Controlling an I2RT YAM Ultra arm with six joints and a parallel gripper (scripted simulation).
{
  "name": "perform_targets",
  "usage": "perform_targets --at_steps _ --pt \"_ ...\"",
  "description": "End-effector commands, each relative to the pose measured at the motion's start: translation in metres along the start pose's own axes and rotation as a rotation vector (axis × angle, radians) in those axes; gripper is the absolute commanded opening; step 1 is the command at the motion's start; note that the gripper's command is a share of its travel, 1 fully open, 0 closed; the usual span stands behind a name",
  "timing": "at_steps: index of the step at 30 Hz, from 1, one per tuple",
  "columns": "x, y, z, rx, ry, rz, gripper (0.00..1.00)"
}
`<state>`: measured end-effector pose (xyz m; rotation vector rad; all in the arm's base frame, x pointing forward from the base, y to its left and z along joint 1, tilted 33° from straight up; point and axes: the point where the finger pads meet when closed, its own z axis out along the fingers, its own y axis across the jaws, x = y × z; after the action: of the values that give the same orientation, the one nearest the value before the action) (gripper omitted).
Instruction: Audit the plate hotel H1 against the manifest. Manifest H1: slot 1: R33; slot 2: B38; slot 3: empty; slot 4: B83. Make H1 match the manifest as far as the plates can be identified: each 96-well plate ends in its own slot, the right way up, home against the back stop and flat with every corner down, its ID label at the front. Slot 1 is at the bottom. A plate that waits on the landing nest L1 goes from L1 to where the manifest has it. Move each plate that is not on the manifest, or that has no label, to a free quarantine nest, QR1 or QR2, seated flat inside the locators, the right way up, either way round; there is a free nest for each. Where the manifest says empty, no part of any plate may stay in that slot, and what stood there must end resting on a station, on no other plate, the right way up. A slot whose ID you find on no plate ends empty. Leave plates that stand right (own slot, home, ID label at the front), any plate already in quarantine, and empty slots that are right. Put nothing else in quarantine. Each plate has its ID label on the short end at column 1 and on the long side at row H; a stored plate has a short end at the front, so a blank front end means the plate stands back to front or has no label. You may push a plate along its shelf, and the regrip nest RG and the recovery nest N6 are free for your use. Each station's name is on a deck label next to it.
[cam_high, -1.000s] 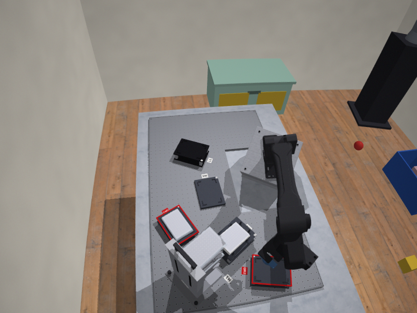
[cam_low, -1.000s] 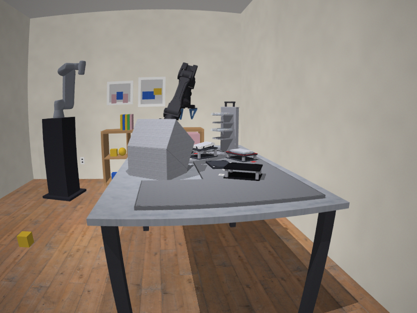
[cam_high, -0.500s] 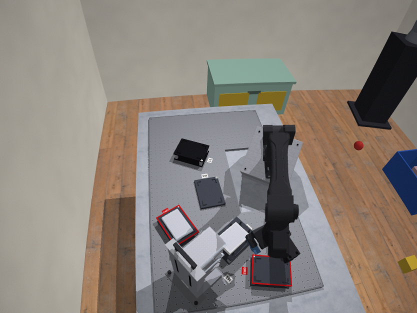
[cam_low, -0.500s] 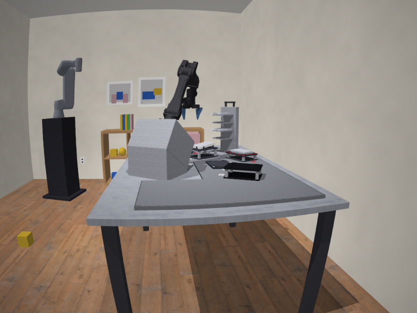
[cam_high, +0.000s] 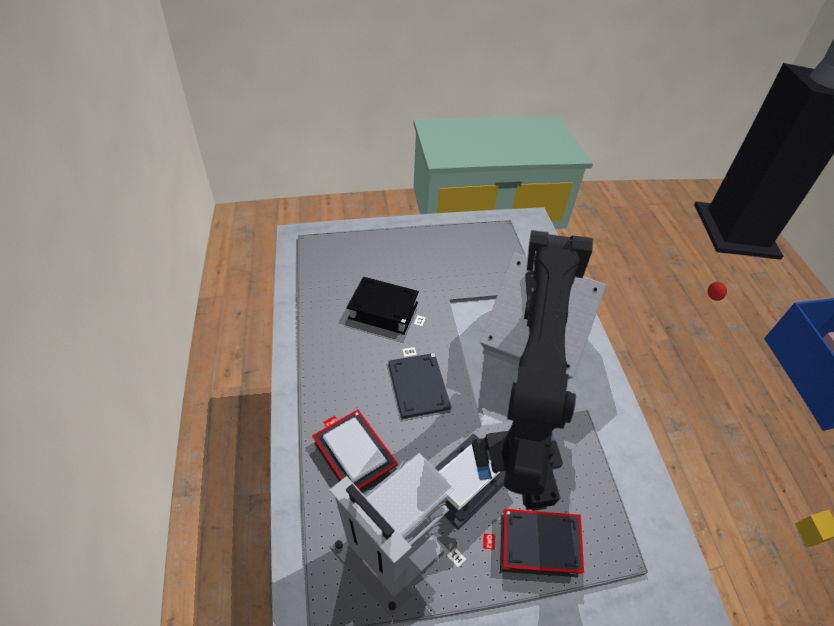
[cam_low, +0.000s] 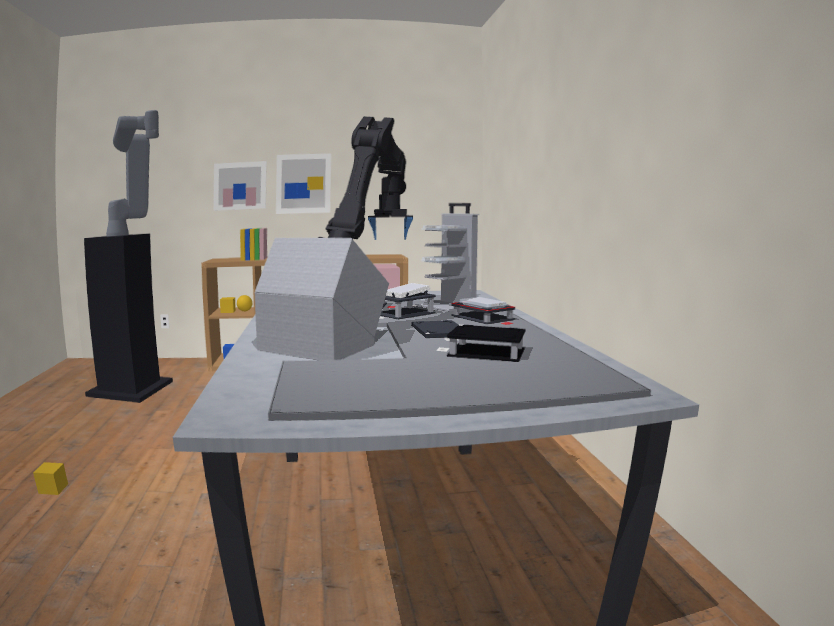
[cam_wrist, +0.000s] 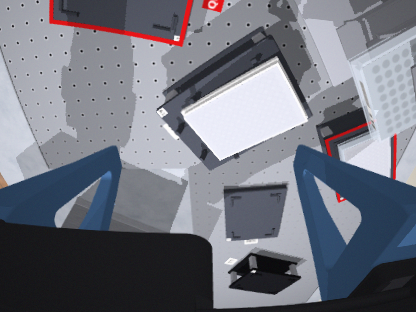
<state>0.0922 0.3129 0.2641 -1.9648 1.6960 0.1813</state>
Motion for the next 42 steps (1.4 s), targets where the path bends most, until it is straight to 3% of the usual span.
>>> perform_targets --at_steps 1,22,25,28,30,42 --pt "0.004 -0.006 -0.01 -0.001 -0.052 0.109 1.0" --pt "0.056 -0.041 -0.008 -0.007 -0.051 0.55 1.0" --pt "0.053 -0.047 -0.014 0.002 -0.073 0.572 1.0" --pt "0.066 -0.045 -0.008 -0.012 -0.042 0.643 1.0" --pt "0.058 -0.052 -0.016 0.0 -0.077 0.687 1.0" --pt "0.057 -0.05 -0.015 -0.012 -0.074 0.915 1.0"
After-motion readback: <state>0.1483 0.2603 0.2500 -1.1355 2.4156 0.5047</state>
